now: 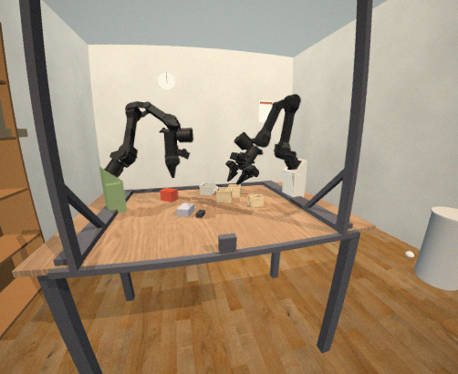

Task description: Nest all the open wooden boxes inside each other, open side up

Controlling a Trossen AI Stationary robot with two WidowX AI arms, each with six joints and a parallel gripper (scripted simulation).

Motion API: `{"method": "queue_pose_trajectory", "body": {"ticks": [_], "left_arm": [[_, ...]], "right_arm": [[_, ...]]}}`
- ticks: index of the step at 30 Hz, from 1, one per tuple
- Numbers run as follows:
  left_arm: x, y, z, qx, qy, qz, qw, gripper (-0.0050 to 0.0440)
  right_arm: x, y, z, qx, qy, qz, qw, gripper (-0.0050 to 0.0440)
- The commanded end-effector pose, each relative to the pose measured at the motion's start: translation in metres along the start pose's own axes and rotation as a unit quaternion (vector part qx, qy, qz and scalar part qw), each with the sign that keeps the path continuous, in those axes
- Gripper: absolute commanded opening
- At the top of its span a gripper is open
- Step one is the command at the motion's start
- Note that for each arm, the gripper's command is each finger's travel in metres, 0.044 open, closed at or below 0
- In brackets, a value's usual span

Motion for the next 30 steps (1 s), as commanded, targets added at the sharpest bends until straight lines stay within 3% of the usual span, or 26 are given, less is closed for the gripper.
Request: {"method": "queue_pose_trajectory", "body": {"ticks": [1, 5, 10, 12, 21, 26, 30], "left_arm": [[0.003, 0.002, -0.002, 0.008, -0.006, 0.004, 1.000, 0.0400], [0.003, 0.002, -0.002, 0.008, -0.006, 0.004, 1.000, 0.0400], [0.003, 0.002, -0.002, 0.008, -0.006, 0.004, 1.000, 0.0400], [0.003, 0.002, -0.002, 0.008, -0.006, 0.004, 1.000, 0.0400], [0.003, 0.002, -0.002, 0.008, -0.006, 0.004, 1.000, 0.0400], [0.003, 0.002, -0.002, 0.008, -0.006, 0.004, 1.000, 0.0400], [0.003, 0.002, -0.002, 0.008, -0.006, 0.004, 1.000, 0.0400]], "right_arm": [[-0.004, -0.015, -0.001, 0.046, 0.032, 0.008, 0.998, 0.0232], [-0.007, -0.046, 0.012, 0.127, 0.120, 0.010, 0.984, 0.0136], [-0.004, -0.072, 0.025, 0.193, 0.193, -0.010, 0.962, 0.0016], [-0.004, -0.072, 0.025, 0.193, 0.193, -0.010, 0.962, 0.0016], [0.016, -0.119, 0.049, 0.293, 0.297, -0.091, 0.904, 0.0000], [0.030, -0.138, 0.058, 0.334, 0.319, -0.139, 0.876, 0.0000], [0.034, -0.143, 0.061, 0.341, 0.323, -0.152, 0.870, -0.0001]]}}
Point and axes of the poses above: on each arm, the point midway between the two fingers, 35 mm back from their tips, its own x axis back along the fingers, its own y axis across the jaws, z = x × y, the point moved 6 cm from there along x, back along the fingers, and after that the axes turned 3 degrees about x, right-handed, at the moved point
